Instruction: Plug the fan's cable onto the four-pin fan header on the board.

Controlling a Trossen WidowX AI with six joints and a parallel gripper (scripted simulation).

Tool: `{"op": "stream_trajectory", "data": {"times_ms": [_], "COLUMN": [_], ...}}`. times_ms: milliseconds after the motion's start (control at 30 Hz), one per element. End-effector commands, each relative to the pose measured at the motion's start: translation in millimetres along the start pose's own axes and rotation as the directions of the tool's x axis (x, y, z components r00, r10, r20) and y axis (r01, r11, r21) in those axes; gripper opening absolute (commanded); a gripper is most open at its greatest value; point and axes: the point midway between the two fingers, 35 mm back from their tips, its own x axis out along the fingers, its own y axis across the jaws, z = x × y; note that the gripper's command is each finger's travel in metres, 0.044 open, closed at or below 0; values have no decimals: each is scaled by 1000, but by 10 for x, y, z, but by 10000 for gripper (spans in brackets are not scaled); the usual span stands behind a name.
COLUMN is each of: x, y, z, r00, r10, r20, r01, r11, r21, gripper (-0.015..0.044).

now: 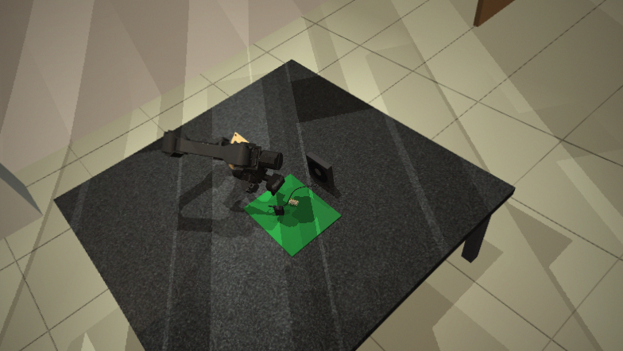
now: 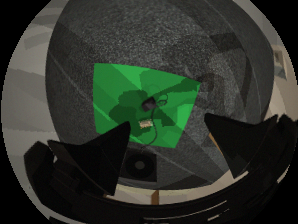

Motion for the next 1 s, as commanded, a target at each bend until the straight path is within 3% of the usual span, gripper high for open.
{"op": "stream_trajectory", "data": {"times_ms": [0,233,733,967], "x": [-121,-165,-142,602], "y": [269,367,372,401], "z": [-137,-197,-198,-184], "r00": [1000,1000,1000,1000], "r10": [-2,0,0,2], "r20": [8,14,14,14], "r01": [-4,-13,-13,-13], "r11": [706,384,379,378], "r21": [708,923,925,926], "gripper": [440,440,440,440]}}
